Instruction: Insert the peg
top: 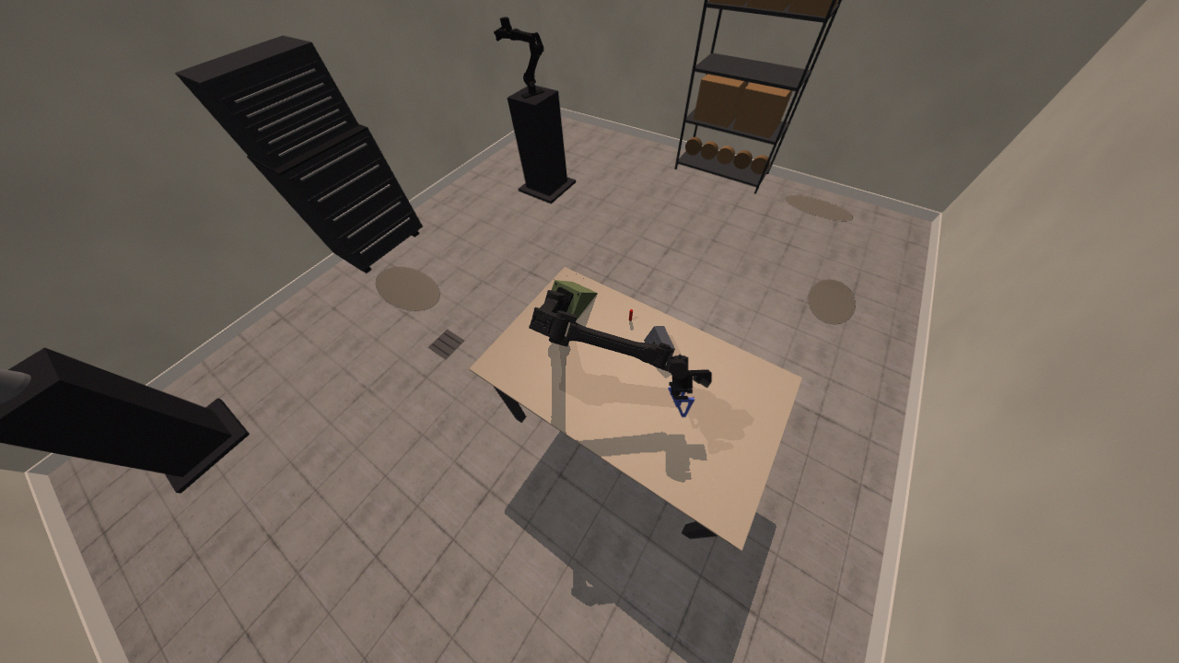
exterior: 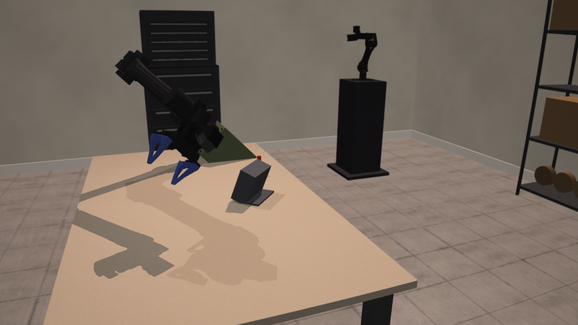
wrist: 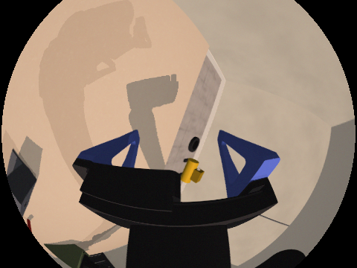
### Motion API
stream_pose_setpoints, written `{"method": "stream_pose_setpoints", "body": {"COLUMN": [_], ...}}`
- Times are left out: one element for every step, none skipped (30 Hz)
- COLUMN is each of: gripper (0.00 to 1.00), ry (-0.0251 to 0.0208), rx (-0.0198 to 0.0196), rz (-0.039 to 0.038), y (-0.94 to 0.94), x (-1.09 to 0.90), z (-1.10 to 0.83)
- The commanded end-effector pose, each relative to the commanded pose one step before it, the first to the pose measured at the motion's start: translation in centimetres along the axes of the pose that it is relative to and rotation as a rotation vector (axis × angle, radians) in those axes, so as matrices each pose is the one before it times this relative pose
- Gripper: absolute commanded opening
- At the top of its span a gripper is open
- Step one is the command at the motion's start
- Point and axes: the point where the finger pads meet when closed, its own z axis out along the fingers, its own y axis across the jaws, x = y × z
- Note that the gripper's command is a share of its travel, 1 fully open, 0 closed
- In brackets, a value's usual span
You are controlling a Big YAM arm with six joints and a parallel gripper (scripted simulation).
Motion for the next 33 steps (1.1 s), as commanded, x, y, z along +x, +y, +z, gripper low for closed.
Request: {"method": "stream_pose_setpoints", "body": {"gripper": [1.0, 1.0, 1.0, 1.0, 1.0, 1.0, 1.0, 1.0, 1.0, 1.0, 1.0, 1.0, 1.0, 1.0, 1.0, 1.0, 1.0, 1.0, 1.0, 1.0, 1.0, 1.0, 1.0, 1.0, 1.0, 1.0, 1.0, 1.0, 1.0, 1.0, 1.0, 1.0, 1.0], "ry": [-0.00503, 0.0, -0.00581, -0.01655, -0.01125, -0.00884, -0.01137, -0.01239, -0.01224, -0.01208, -0.01192, -0.01159, -0.01154, -0.01136, -0.01111, -0.01096, -0.01074, 0.0, 0.0, -0.01166, -0.01047, -0.00937, -0.00905, -0.00957, -0.00931, -0.00903, -0.00875, -0.00846, -0.00817, -0.0078, -0.00747, -0.00844, -0.00596], "rx": [0.00618, 0.0, -0.00257, -0.00414, -0.00357, -0.00293, -0.00457, -0.00484, -0.00505, -0.00536, -0.00567, -0.00198, -0.00342, -0.01011, -0.00892, -0.00715, -0.00744, 0.0, 0.0, 0.00274, -0.00693, -0.01273, -0.01257, -0.0085, -0.00874, -0.00898, -0.0092, -0.00942, -0.00963, -0.01, -0.01024, -0.00739, -0.01253], "rz": [0.00979, 0.0, 0.00076, -0.01352, -0.00461, 0.00444, 0.00431, 0.00604, 0.00628, 0.00628, 0.00627, 0.01511, 0.01258, -0.00115, 0.00197, 0.00624, 0.00621, 0.0, 0.0, 0.02744, 0.0086, -0.00239, -0.00162, 0.00674, 0.00673, 0.00672, 0.00672, 0.00671, 0.0067, 0.00639, 0.00628, 0.0119, 0.0028], "y": [-0.652, 0.0, 0.273, 0.691, 0.572, 0.28, 0.458, 0.433, 0.426, 0.435, 0.443, -0.05, 0.103, 0.872, 0.707, 0.486, 0.496, 0.0, 0.0, -0.724, 0.348, 0.968, 0.975, 0.496, 0.503, 0.51, 0.517, 0.523, 0.529, 0.557, 0.571, 0.251, 0.784], "x": [-0.058, 0.0, -0.19, -0.528, -0.333, -0.262, -0.38, -0.373, -0.359, -0.352, -0.346, -0.407, -0.387, -0.18, -0.217, -0.308, -0.3, 0.0, 0.0, -0.562, -0.232, 0.006, -0.115, -0.243, -0.233, -0.224, -0.214, -0.203, -0.193, -0.186, -0.179, -0.31, -0.063], "z": [-0.386, 0.0, -0.258, -0.772, -0.456, -0.255, -0.314, -0.358, -0.358, -0.355, -0.353, -0.309, -0.32, -0.413, -0.386, -0.339, -0.336, 0.0, 0.0, -0.261, -0.368, -0.436, -0.36, -0.329, -0.326, -0.323, -0.32, -0.317, -0.314, -0.304, -0.296, -0.289, -0.292]}}
